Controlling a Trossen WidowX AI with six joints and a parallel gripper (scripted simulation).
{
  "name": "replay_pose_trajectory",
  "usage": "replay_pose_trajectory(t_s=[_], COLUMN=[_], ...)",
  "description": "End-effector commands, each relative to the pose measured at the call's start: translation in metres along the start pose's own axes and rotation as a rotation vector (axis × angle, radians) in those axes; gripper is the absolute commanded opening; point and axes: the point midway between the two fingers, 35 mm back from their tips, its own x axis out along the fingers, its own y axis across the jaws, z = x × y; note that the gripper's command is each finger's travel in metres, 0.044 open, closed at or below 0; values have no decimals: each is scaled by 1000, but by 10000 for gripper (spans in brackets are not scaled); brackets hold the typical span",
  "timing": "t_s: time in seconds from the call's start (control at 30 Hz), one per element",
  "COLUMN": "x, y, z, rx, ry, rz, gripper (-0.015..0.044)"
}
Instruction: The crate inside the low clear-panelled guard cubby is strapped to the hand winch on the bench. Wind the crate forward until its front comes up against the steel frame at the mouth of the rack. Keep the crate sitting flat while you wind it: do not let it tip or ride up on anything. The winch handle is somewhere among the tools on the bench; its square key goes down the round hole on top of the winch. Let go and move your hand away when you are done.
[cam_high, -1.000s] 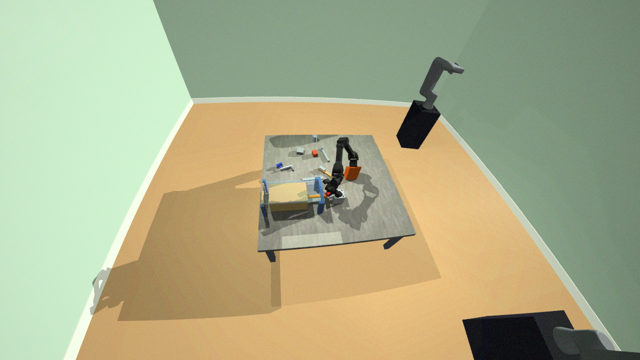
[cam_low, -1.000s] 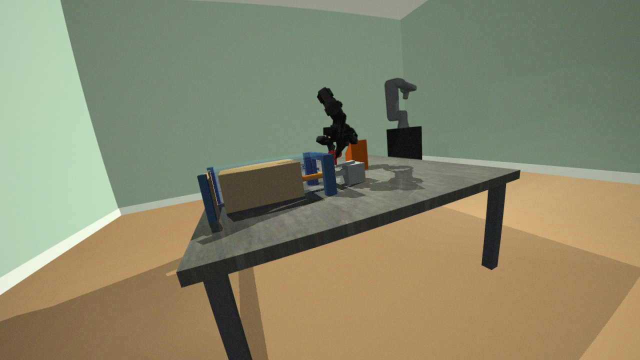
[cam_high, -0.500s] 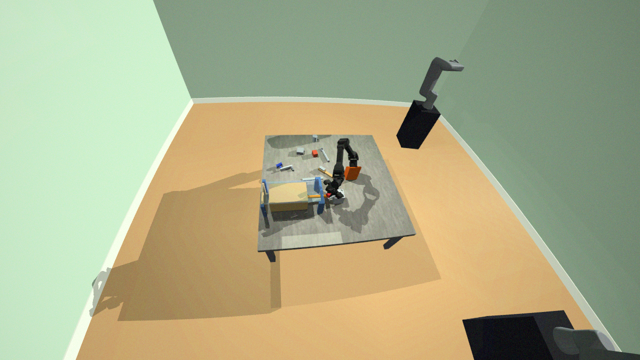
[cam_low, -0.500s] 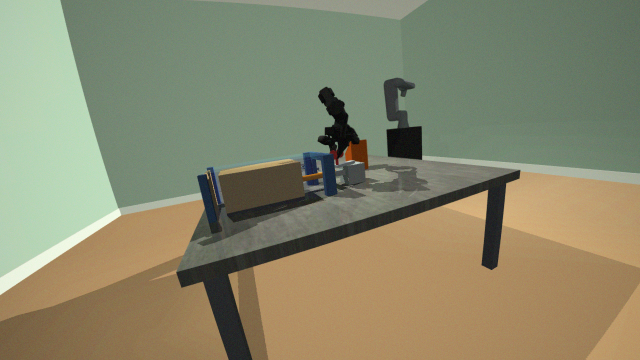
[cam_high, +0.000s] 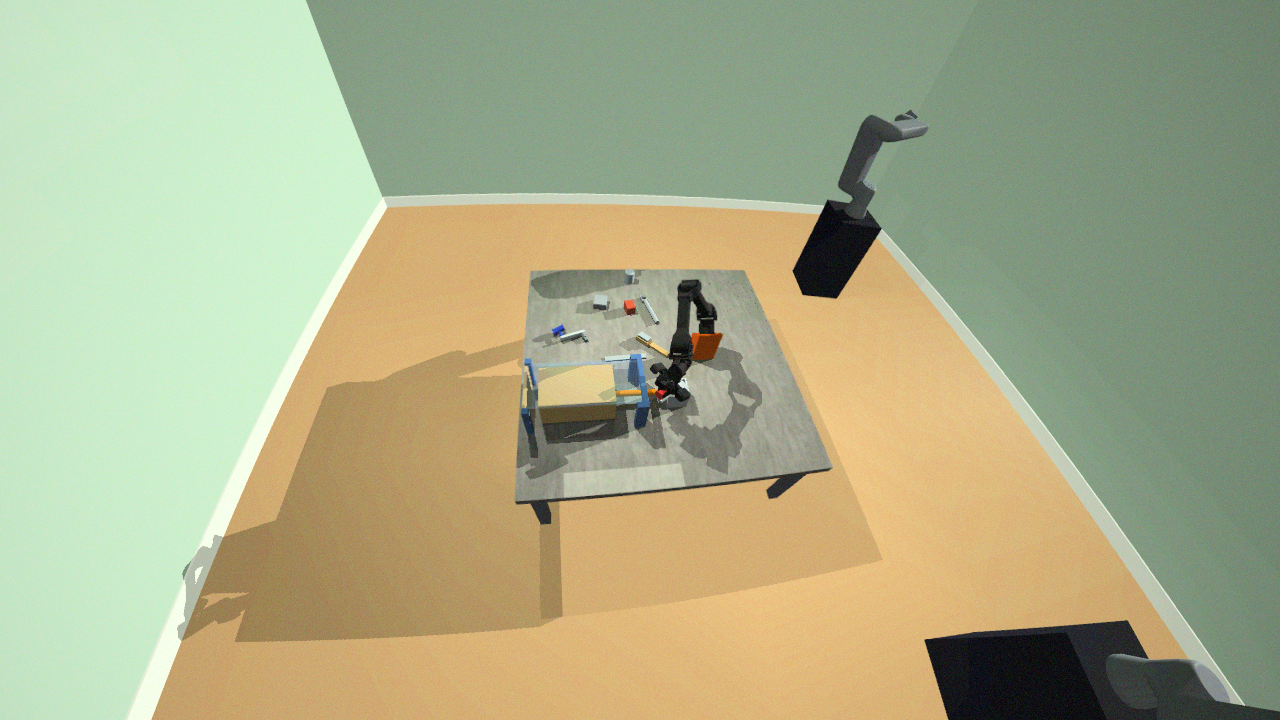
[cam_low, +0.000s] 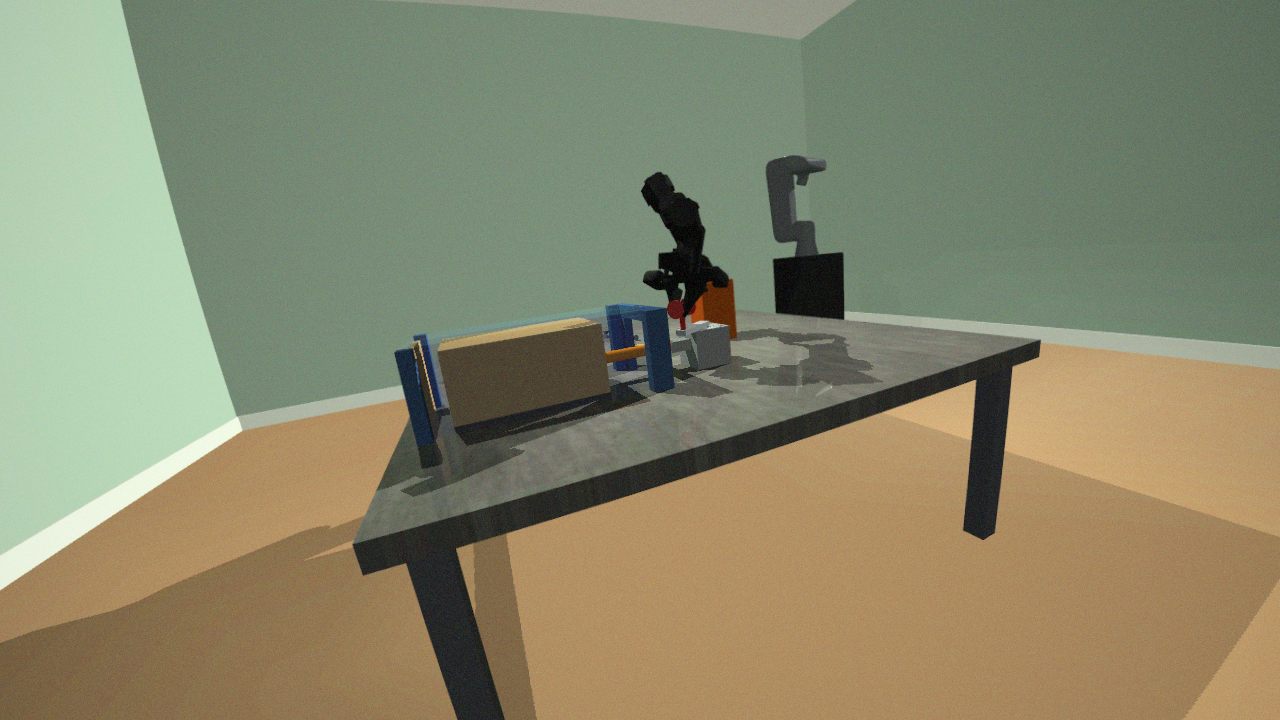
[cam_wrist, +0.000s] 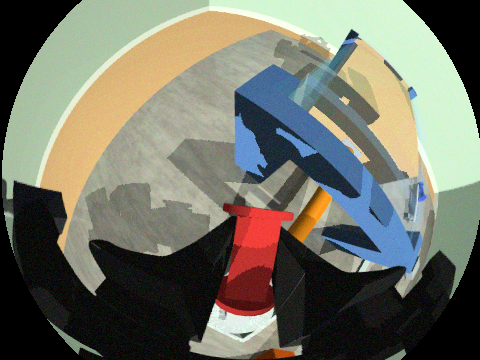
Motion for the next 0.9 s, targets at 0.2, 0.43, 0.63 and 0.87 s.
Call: replay_pose_trajectory(t_s=[0.2,0.43,0.63,0.87], x=[-2,-4,-5,-7], y=[25,32,38,45], z=[-7,-9,-12,-15], rx=[-9,-9,-9,-9], ry=[7,7,7,7], rz=[35,36,36,37], gripper=[0,0,0,0])
